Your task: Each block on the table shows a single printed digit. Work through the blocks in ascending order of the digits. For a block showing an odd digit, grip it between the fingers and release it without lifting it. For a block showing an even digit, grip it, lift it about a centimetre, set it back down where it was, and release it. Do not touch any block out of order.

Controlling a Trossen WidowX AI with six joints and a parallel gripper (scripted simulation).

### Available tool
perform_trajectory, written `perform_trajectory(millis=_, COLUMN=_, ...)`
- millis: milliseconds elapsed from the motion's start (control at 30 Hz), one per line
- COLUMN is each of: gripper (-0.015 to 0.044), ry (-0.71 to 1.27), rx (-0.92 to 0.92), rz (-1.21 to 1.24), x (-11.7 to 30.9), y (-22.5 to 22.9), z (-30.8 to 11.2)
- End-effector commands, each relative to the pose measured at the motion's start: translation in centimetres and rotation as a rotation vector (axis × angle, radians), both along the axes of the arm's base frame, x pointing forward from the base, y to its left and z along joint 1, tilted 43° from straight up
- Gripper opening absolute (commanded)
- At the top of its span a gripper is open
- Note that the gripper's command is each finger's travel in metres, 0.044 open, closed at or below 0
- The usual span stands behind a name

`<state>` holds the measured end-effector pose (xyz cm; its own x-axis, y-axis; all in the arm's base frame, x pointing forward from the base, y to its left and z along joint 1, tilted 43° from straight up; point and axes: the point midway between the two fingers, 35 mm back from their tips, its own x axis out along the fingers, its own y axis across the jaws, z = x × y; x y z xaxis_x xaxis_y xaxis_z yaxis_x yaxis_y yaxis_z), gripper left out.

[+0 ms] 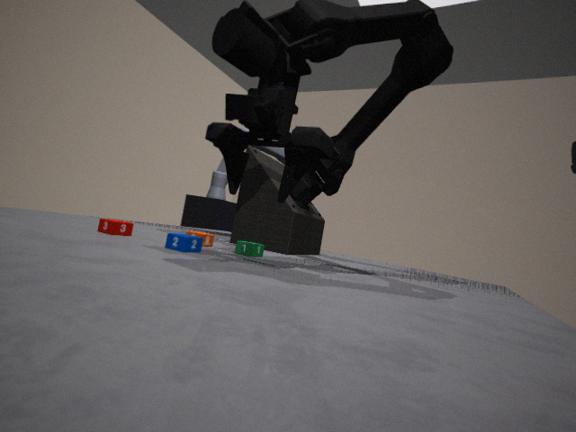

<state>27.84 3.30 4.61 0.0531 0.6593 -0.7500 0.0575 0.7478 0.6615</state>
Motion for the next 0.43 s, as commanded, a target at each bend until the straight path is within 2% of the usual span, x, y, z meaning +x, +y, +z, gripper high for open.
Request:
perform_trajectory(millis=0, gripper=0.04, ry=-0.001, rx=0.015, rz=-0.002, x=-0.4, y=3.5, z=6.1)
perform_trajectory(millis=133, gripper=0.04, ry=-0.001, rx=0.034, rz=0.002, x=-2.3, y=6.6, z=11.2)
perform_trajectory(millis=400, gripper=0.04, ry=-0.001, rx=0.037, rz=0.002, x=-2.6, y=6.9, z=11.7)
